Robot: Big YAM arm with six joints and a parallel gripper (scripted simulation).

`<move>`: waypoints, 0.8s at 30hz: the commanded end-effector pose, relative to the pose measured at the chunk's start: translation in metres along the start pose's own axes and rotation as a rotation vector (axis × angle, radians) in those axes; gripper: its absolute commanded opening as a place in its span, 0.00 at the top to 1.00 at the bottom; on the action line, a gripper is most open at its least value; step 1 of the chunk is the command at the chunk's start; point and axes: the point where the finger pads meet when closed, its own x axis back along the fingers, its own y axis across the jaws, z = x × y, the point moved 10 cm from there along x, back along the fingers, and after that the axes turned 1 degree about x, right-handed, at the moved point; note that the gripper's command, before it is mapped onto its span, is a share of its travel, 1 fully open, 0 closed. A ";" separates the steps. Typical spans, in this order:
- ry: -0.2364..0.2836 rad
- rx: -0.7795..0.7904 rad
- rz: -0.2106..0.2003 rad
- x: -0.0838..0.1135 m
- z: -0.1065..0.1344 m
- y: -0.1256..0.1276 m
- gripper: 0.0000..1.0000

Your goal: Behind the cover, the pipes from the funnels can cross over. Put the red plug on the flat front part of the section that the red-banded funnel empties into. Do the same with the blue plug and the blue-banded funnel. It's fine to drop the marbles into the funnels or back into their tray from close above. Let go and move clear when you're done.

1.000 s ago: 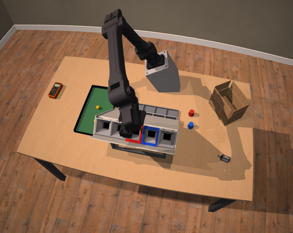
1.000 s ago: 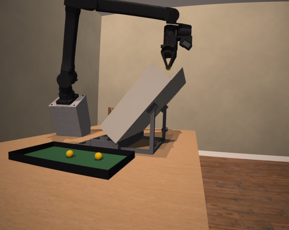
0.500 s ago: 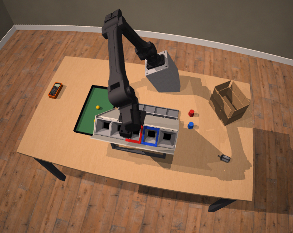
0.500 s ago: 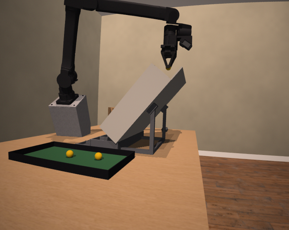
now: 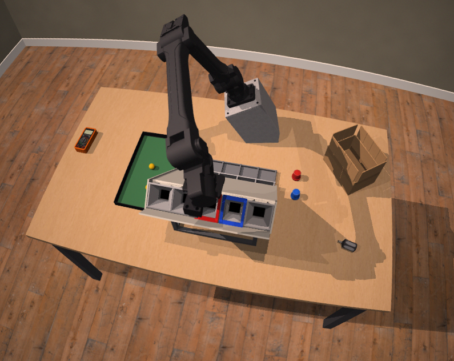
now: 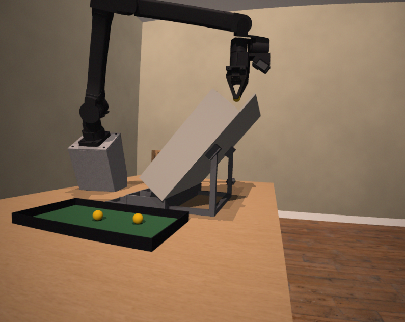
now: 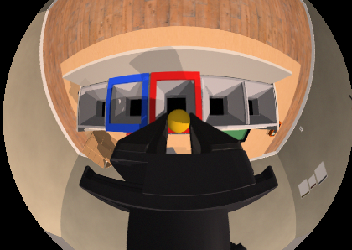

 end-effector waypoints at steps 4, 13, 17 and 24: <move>-0.022 0.019 -0.004 -0.003 -0.002 0.006 1.00; -0.070 -0.013 -0.018 0.017 -0.011 -0.007 1.00; -0.070 -0.013 -0.018 0.017 -0.011 -0.007 1.00; -0.070 -0.013 -0.018 0.017 -0.011 -0.007 1.00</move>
